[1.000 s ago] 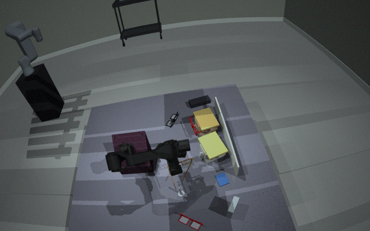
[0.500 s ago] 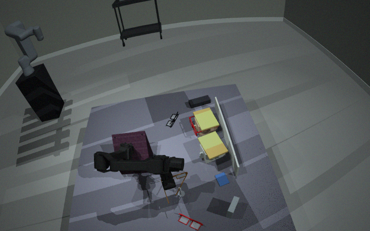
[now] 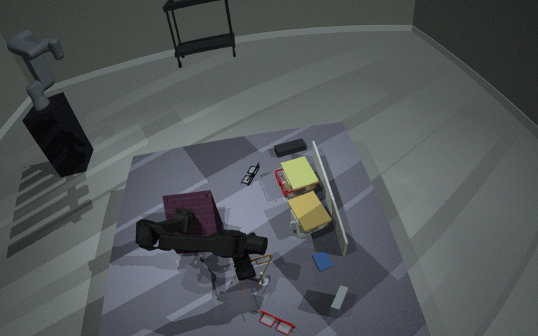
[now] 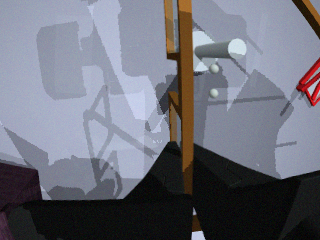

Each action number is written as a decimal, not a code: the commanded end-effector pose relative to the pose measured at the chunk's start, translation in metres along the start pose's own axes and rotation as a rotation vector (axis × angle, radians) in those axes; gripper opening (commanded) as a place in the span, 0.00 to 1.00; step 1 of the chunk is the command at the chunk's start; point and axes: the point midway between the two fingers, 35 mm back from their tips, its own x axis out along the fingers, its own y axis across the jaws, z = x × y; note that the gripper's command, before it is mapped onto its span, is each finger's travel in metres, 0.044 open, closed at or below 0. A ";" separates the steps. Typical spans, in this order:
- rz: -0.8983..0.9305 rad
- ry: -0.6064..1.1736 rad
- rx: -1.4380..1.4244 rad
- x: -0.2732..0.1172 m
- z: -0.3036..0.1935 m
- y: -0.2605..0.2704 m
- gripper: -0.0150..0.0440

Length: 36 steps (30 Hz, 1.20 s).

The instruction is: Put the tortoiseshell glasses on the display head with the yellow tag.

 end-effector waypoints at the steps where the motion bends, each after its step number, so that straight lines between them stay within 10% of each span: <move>1: 0.010 0.009 -0.007 0.021 -0.002 0.004 0.25; 36: 0.005 0.010 -0.009 0.046 -0.014 0.011 0.25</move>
